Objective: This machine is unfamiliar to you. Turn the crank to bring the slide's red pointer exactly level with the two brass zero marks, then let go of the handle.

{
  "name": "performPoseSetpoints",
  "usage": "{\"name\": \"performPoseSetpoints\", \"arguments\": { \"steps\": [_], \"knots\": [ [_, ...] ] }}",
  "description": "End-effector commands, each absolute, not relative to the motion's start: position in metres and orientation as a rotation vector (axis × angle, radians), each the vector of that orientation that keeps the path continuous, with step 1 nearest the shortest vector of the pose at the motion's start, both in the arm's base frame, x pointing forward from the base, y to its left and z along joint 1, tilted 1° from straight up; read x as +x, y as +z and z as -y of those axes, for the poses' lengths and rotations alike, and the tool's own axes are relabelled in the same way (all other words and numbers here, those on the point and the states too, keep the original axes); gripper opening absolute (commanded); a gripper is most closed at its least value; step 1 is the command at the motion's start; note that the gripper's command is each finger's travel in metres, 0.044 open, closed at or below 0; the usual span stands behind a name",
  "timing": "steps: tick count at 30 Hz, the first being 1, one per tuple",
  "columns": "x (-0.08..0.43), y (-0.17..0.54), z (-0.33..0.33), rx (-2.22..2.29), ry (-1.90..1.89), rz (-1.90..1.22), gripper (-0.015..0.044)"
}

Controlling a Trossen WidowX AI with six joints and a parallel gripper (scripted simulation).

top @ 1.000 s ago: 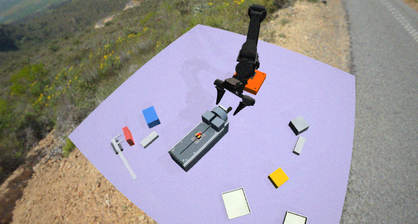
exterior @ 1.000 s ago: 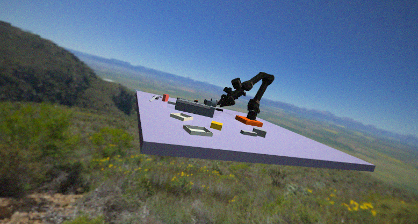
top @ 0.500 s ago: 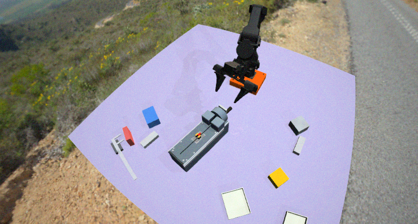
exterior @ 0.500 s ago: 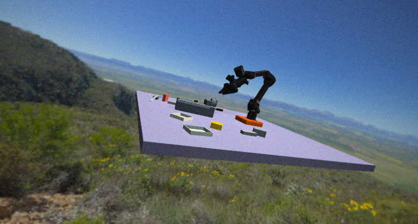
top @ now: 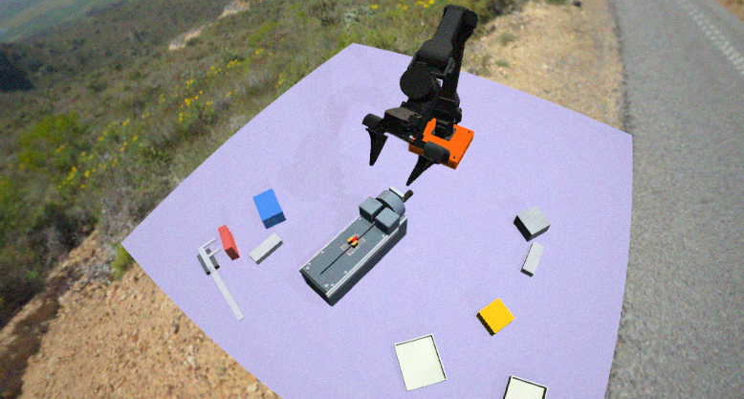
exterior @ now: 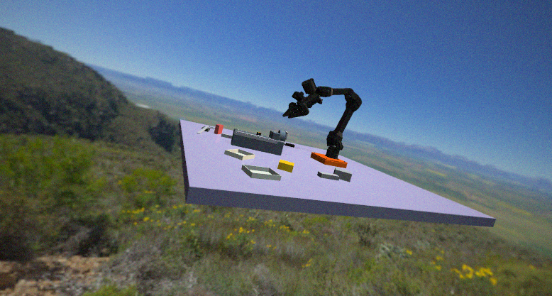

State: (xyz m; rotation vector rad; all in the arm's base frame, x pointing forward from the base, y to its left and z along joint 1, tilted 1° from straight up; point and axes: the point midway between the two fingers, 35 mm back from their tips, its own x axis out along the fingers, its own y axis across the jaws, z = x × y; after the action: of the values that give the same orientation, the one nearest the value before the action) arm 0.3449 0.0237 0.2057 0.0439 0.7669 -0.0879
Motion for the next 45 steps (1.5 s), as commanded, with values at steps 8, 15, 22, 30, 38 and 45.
{"name": "performPoseSetpoints", "arguments": {
  "steps": [8, 15, 22, 30, 38, 45],
  "knots": [
    [0.403, 0.208, -0.004, -0.008, -0.007, -0.771, 0.0440],
    [0.429, 0.205, 0.009, -0.032, 0.028, -0.767, 0.0440],
    [0.431, 0.163, 0.008, -0.032, 0.028, -0.767, 0.0440],
    [0.431, 0.155, 0.008, -0.032, 0.028, -0.767, 0.0440],
    [0.431, 0.155, 0.008, -0.032, 0.028, -0.767, 0.0440],
    [0.431, 0.164, 0.008, -0.031, 0.028, -0.767, 0.0440]
  ]
}}
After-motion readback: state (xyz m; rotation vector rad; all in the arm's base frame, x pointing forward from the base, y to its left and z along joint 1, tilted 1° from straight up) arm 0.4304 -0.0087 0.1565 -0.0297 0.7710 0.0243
